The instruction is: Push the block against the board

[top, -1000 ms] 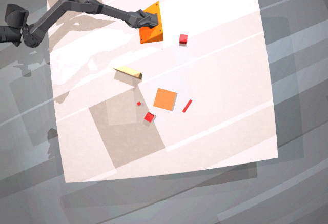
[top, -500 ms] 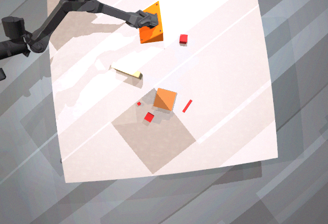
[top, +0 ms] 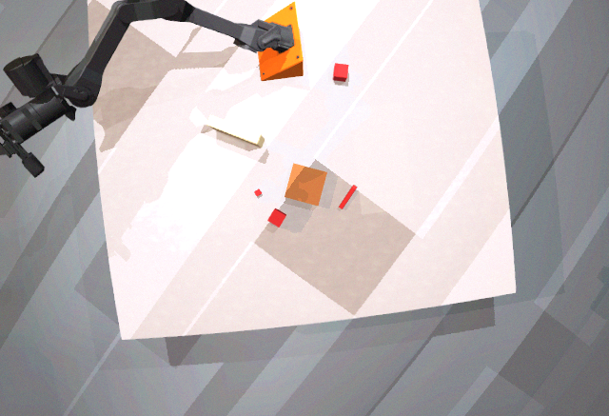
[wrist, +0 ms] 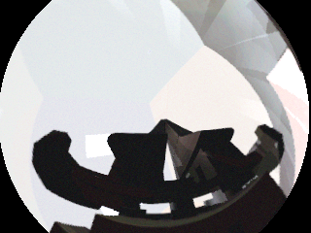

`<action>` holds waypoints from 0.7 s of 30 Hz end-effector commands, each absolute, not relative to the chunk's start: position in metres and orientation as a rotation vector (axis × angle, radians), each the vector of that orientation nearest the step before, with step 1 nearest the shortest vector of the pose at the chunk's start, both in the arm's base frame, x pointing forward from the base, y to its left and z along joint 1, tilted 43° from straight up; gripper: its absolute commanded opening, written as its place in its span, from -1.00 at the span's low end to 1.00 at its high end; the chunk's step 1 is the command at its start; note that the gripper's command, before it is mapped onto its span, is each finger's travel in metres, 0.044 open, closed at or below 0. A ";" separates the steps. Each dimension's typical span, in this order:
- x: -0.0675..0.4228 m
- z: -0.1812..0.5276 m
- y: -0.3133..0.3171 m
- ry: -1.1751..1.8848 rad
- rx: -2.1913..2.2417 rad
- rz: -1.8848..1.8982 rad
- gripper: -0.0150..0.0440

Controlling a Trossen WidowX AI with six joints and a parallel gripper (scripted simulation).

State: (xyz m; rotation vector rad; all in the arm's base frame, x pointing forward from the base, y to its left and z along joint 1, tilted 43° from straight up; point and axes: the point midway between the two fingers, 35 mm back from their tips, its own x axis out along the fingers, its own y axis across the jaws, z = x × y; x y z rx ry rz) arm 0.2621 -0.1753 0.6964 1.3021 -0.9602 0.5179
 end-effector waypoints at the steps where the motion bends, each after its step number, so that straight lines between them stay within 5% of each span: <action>1: 0.277 0.682 -0.181 -0.943 1.343 0.447 -0.49; 21: 0.358 0.575 -0.194 -0.714 1.488 -0.005 -0.49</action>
